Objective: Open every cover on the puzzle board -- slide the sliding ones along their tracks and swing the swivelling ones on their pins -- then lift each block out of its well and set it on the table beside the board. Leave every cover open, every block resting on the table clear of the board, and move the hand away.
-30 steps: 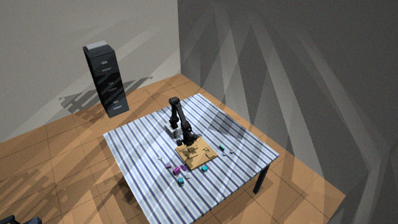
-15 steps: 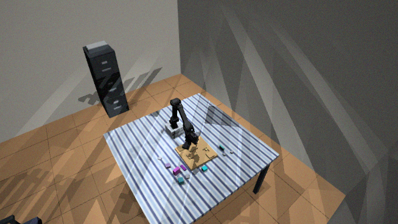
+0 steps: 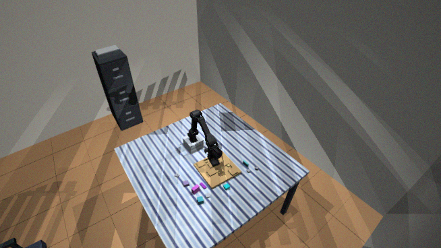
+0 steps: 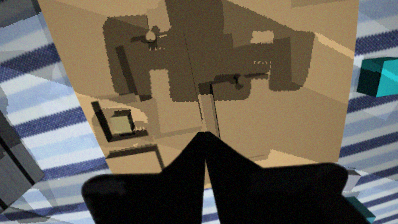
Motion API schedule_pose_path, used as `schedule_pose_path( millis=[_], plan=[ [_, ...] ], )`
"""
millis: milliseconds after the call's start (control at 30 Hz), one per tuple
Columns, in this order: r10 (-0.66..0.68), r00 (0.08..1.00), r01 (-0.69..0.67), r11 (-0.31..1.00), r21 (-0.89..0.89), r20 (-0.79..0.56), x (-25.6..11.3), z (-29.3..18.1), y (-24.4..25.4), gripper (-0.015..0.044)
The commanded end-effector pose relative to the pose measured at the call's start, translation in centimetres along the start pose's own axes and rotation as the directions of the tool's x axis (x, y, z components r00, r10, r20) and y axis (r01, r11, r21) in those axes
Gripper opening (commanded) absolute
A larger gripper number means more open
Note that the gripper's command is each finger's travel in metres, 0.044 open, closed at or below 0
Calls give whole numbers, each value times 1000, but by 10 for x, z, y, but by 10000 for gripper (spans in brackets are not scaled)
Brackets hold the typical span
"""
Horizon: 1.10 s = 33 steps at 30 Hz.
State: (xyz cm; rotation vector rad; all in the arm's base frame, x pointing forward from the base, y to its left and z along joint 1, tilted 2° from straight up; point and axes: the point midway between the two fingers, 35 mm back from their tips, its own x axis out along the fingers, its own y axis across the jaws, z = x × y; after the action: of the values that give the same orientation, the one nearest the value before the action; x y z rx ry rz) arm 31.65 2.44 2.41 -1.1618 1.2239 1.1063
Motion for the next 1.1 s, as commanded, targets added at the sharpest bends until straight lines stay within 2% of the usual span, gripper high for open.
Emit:
schedule_pose_path(
  millis=[0, 1067],
  plan=[
    [-7, 1000, 6, 987, -161, -5, -2, 3, -6, 0],
    [-7, 1000, 6, 987, -161, -5, 4, 3, -6, 0]
  ],
)
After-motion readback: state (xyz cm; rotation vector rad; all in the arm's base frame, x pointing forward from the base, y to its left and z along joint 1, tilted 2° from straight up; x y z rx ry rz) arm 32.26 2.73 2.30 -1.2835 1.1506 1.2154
